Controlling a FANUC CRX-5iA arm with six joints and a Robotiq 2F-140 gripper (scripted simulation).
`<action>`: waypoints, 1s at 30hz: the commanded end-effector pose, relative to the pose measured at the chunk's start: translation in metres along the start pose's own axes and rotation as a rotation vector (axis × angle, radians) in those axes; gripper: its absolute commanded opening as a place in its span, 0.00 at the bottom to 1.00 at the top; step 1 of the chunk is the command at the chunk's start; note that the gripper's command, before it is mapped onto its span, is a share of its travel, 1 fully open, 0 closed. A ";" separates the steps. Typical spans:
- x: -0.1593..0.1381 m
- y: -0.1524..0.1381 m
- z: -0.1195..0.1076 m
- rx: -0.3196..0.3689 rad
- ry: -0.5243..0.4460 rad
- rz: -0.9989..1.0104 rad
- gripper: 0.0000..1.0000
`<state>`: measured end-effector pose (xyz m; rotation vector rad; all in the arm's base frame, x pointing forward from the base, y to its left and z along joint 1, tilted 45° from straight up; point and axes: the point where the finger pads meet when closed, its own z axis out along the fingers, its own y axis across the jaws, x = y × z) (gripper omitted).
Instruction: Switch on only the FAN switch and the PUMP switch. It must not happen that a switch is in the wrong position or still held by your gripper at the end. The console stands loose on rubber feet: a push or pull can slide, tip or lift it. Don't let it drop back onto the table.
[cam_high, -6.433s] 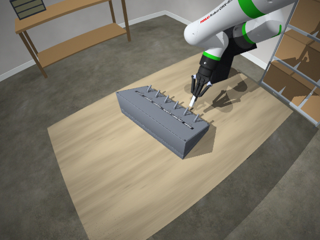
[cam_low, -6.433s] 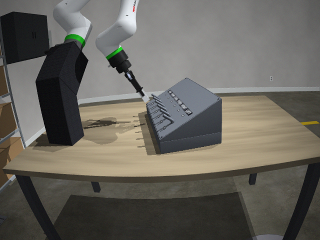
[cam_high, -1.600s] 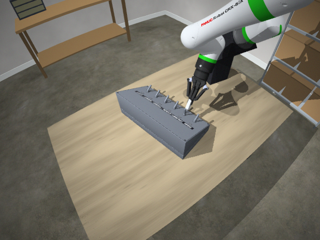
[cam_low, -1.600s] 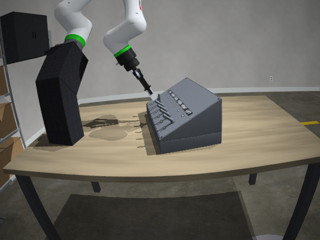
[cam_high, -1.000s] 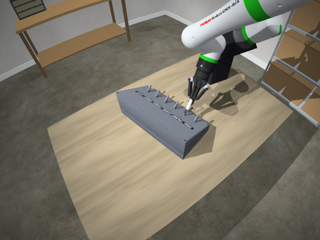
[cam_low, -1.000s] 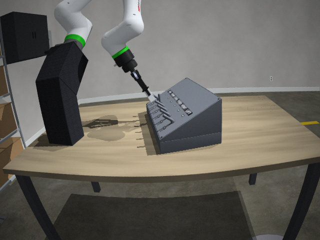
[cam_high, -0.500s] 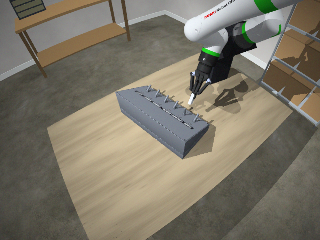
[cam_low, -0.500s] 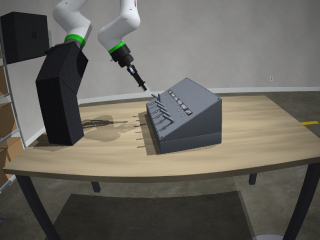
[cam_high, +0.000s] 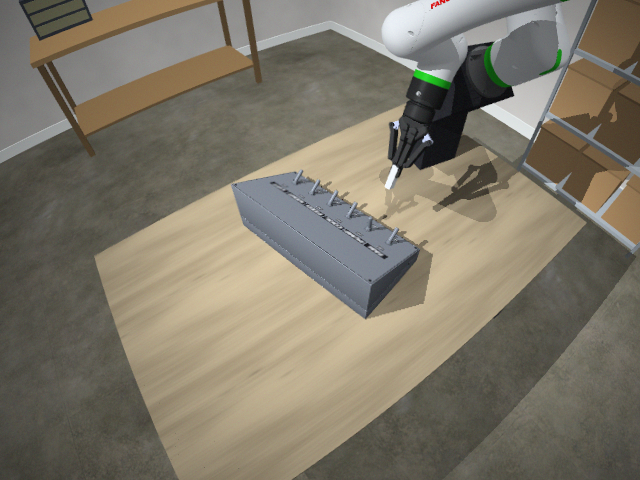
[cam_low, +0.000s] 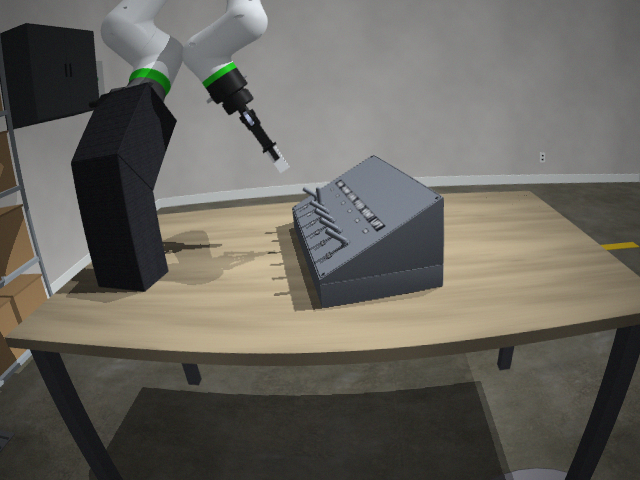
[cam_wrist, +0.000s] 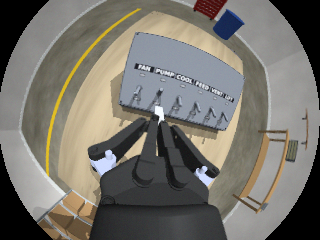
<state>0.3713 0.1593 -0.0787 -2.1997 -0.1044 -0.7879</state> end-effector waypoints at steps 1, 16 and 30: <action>0.001 0.000 -0.005 0.000 0.000 0.000 0.00; -0.026 -0.071 -0.005 0.001 0.001 0.000 0.00; -0.026 -0.071 -0.005 0.001 0.001 0.000 0.00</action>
